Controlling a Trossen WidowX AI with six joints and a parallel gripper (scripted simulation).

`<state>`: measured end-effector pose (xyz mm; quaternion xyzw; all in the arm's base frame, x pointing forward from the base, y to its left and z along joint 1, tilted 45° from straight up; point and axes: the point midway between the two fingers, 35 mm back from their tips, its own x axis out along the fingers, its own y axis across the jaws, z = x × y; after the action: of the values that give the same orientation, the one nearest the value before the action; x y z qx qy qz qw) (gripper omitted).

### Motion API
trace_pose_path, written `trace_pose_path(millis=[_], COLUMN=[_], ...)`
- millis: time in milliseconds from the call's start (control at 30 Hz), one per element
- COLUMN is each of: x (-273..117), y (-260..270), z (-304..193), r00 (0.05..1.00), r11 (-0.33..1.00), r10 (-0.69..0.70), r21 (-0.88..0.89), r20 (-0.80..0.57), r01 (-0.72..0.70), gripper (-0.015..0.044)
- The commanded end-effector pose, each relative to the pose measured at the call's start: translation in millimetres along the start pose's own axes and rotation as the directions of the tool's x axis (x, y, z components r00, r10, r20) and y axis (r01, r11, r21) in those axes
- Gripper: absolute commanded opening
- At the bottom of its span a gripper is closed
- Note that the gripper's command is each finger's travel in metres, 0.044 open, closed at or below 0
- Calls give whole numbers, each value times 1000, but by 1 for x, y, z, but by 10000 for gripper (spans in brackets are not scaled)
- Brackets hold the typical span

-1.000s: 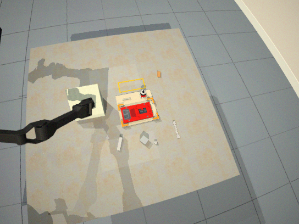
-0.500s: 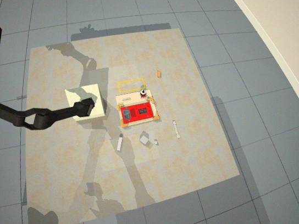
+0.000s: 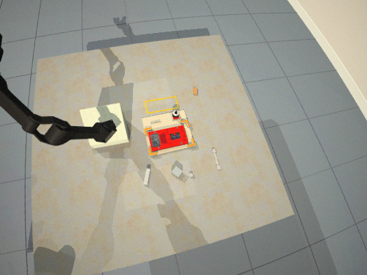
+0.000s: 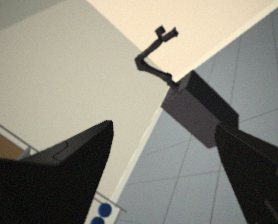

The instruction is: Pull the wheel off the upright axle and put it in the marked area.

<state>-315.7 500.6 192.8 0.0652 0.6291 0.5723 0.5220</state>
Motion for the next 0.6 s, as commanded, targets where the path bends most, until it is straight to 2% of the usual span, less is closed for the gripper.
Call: trace_pose_path(millis=[0, 267, 567], x=[2, -13, -57], y=[-40, -122, -224], z=[53, 147, 234], r00=[990, 924, 785], r11=[994, 950, 839], r10=[-107, -311, -543], r21=[17, 96, 222], r20=[89, 220, 298], r01=[106, 297, 496], gripper=[300, 300, 300])
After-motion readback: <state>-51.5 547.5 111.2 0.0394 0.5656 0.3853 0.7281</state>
